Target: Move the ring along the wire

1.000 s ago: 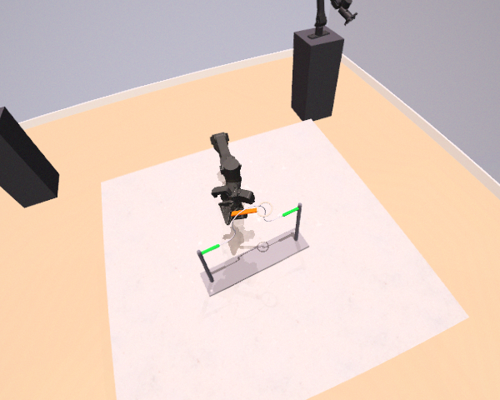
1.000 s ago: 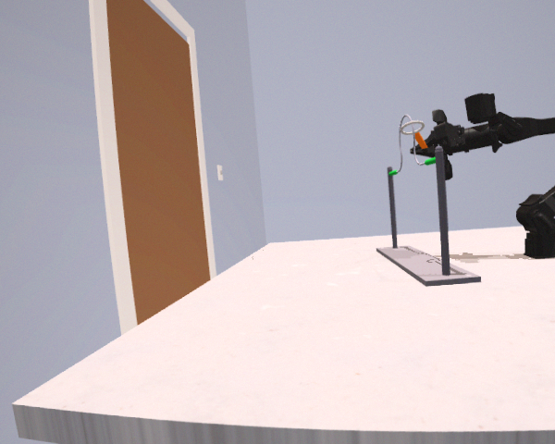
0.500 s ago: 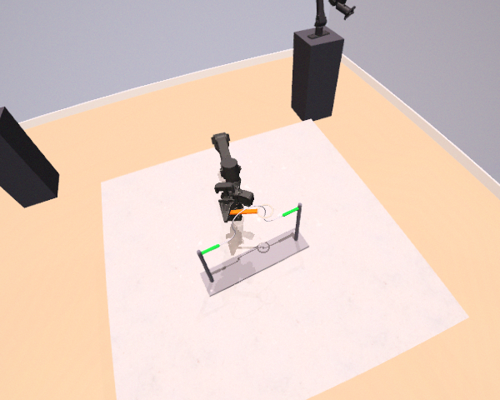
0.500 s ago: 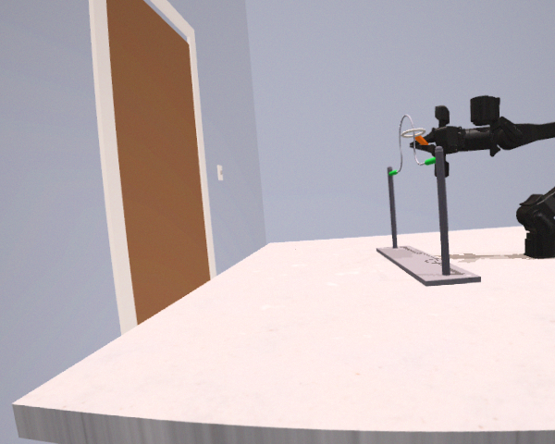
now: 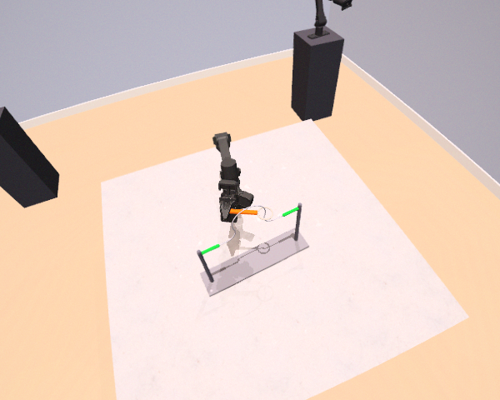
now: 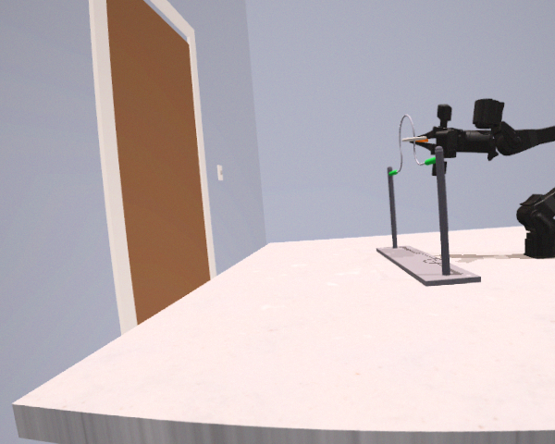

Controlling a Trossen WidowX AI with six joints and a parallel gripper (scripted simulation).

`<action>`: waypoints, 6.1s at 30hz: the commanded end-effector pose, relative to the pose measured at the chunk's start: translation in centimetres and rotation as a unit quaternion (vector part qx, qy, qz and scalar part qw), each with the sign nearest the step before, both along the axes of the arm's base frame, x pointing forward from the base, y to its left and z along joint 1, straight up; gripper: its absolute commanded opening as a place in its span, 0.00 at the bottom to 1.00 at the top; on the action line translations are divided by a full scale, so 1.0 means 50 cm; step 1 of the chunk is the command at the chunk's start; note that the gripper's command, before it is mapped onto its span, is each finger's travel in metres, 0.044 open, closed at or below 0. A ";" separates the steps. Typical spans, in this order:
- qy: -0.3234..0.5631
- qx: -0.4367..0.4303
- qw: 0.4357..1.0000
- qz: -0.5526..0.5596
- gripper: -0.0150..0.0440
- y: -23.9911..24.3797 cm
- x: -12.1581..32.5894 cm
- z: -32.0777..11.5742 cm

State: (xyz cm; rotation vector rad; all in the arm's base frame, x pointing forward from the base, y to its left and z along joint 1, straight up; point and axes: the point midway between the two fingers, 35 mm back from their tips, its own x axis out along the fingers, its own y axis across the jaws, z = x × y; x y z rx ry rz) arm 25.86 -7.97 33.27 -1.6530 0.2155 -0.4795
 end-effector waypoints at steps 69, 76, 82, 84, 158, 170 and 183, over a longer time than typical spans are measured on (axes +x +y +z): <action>0.041 0.565 0.823 0.046 0.00 0.158 0.008 -0.364; 0.045 0.627 0.777 0.046 0.00 0.206 0.003 -0.384; 0.047 0.670 0.740 0.045 0.00 0.245 -0.001 -0.394; 0.048 0.681 0.729 0.045 0.00 0.256 -0.002 -0.396; 0.049 0.742 0.667 0.045 0.00 0.415 -0.020 -0.435; 0.049 0.742 0.667 0.045 0.00 0.415 -0.020 -0.435; 0.051 0.741 0.668 0.046 0.44 0.416 -0.020 -0.435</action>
